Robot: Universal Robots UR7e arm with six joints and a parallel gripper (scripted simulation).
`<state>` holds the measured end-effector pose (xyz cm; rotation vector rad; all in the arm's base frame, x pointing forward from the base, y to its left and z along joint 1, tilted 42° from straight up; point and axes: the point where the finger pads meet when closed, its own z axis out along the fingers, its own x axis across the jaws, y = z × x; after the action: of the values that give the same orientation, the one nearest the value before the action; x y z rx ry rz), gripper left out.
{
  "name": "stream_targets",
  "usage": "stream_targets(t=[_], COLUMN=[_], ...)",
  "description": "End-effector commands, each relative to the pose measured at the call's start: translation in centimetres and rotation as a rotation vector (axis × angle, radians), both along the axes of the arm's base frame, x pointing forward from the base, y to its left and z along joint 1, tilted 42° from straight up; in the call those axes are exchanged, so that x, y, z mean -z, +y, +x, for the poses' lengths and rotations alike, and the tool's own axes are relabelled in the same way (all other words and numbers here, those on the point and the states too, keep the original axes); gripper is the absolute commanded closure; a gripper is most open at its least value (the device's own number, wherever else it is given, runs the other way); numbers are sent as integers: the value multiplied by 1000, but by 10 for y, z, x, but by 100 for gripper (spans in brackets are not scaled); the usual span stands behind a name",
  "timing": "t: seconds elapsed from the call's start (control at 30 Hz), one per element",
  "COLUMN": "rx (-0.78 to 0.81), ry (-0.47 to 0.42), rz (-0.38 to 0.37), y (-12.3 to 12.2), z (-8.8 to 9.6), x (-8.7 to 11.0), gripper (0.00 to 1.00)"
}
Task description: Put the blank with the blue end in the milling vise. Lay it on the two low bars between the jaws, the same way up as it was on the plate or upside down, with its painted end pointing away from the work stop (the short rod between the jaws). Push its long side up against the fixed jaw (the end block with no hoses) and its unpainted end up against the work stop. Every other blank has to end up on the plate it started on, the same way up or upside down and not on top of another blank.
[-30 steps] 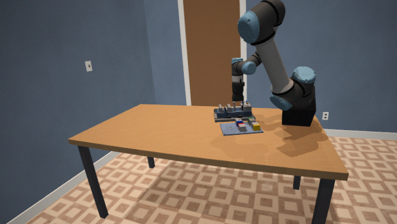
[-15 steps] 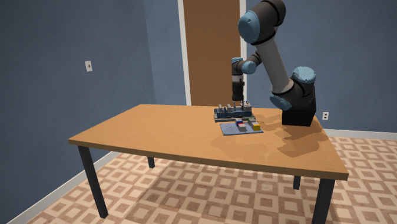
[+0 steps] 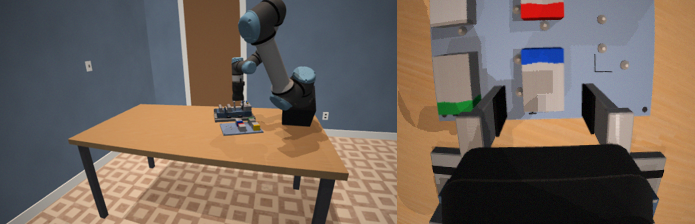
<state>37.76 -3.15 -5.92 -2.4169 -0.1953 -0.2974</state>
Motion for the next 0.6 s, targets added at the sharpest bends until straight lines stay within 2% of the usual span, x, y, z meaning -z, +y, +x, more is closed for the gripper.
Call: stream_targets(t=[0.0,0.07,0.23,0.57], rx=[1,1,1,1], ry=[-1,-1,-1,-1], rz=[-1,-1,-1,-1], y=[0,0,19,19], z=[0,0,5,5], x=[0,0,22,22], gripper=[0,0,0,0])
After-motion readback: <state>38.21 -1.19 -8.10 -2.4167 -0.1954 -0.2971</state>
